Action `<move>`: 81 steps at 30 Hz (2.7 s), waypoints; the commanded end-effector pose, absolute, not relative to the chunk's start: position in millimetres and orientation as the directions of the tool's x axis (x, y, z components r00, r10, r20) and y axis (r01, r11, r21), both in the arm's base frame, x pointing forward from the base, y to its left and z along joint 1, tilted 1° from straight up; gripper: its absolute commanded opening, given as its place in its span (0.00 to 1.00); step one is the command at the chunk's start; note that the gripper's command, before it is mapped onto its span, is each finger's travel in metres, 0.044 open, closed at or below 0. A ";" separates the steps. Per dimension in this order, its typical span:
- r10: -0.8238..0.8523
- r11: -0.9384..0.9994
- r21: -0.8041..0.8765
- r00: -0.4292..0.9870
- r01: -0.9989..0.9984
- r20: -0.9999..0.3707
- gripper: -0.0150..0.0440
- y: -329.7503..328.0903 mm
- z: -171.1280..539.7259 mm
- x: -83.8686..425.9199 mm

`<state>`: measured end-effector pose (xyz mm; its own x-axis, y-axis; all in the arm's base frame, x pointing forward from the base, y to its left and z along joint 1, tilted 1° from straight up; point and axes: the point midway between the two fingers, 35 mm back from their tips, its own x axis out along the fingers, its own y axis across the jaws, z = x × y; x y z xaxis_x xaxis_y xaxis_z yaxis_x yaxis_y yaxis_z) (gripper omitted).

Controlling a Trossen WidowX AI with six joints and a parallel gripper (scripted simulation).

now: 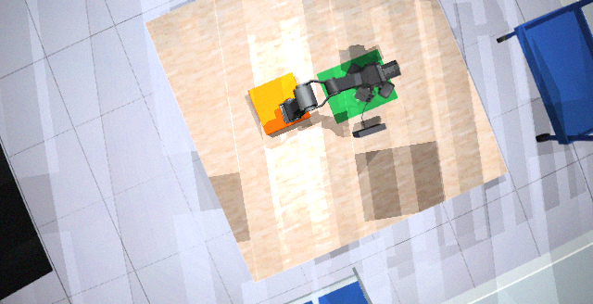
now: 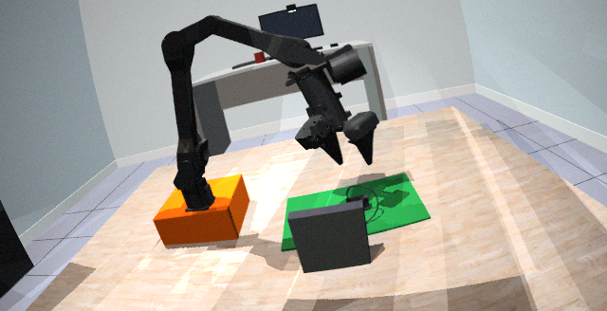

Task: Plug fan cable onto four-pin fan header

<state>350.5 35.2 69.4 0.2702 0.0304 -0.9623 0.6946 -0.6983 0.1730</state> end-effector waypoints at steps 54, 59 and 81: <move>0.073 -0.982 0.005 0.405 0.189 -0.912 1.00 26.4 -19.6 333.2; 0.069 -0.981 0.011 0.407 0.191 -0.911 0.87 25.8 -16.9 334.2; 0.069 -0.982 0.011 0.407 0.191 -0.911 0.25 26.0 -6.9 336.2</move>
<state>332.0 25.7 -15.8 0.3953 0.0681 -0.9160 0.1916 -0.9814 0.0097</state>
